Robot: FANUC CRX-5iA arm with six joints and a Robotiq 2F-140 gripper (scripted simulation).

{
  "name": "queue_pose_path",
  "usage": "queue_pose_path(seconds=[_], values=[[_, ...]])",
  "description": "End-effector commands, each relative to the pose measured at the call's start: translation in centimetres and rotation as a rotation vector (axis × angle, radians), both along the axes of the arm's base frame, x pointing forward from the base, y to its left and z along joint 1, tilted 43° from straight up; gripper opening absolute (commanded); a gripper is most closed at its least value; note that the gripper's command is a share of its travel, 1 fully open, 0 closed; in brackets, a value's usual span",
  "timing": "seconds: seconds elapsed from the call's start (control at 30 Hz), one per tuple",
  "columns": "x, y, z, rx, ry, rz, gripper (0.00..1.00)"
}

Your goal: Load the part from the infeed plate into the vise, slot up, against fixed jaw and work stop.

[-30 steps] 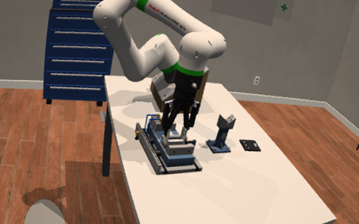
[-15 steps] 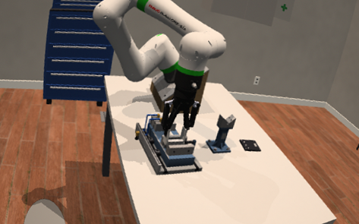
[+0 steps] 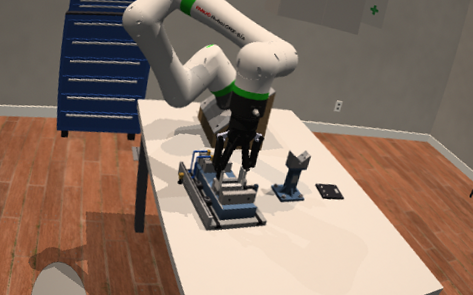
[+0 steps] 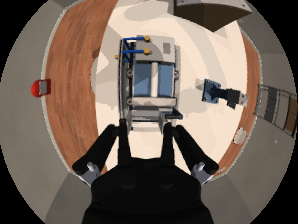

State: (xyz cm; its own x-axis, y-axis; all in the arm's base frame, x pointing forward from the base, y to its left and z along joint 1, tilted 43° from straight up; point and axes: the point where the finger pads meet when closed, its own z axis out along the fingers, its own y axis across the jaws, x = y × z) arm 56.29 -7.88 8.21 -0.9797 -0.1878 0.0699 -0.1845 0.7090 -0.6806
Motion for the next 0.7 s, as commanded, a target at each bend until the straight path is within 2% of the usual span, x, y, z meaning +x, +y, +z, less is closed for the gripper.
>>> queue_pose_path(seconds=[0.0,0.13,0.17,0.67], values=[[0.01,0.02,0.01,0.000,0.000,0.000,0.00],[0.01,0.02,0.01,0.000,0.000,0.000,0.00],[0.01,0.02,0.01,0.000,0.000,0.000,0.47],[0.01,0.02,0.01,0.000,0.000,0.000,0.47]])
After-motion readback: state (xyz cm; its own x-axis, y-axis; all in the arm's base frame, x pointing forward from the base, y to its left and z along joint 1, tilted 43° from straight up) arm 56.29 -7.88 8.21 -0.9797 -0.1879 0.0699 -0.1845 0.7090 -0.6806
